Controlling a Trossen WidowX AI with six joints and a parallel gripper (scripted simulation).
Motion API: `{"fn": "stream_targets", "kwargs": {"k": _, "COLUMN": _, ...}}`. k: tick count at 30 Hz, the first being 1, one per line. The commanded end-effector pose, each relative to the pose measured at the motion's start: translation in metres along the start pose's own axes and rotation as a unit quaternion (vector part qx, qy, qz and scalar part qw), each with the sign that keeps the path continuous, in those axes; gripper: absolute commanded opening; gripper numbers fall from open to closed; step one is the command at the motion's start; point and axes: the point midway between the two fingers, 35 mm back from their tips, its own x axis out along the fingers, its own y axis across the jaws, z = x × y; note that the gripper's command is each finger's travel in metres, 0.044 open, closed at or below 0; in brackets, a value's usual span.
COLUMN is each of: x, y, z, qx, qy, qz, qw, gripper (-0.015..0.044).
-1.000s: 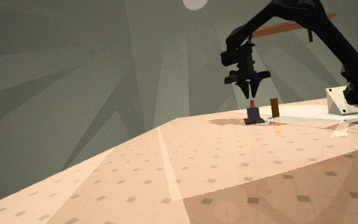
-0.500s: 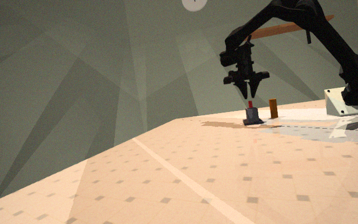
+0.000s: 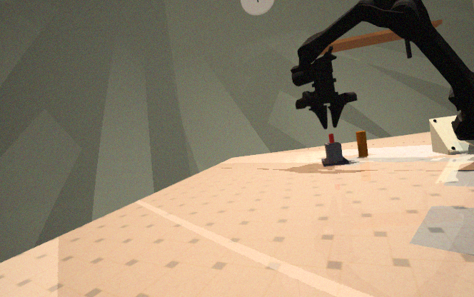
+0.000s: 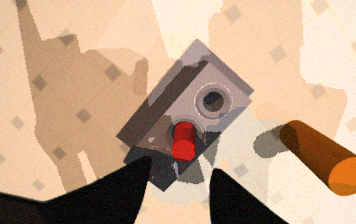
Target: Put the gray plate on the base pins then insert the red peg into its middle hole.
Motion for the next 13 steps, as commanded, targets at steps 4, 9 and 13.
{"fn": "stream_targets", "kwargs": {"k": 4, "x": -0.0053, "y": 0.0002, "z": -0.0006, "qx": -0.002, "qy": -0.002, "qz": 0.000, "qw": 1.000, "gripper": 0.0150}}
{"fn": "stream_targets", "kwargs": {"k": 9, "x": -0.0078, "y": 0.0007, "z": -0.0015, "qx": -0.001, "qy": -0.002, "qz": 0.000, "qw": 1.000, "gripper": 0.0150}}
{"fn": "stream_targets", "kwargs": {"k": 13, "x": -0.0098, "y": 0.0012, "z": -0.0023, "qx": -0.001, "qy": -0.002, "qz": 0.000, "qw": 1.000, "gripper": 0.0150}}
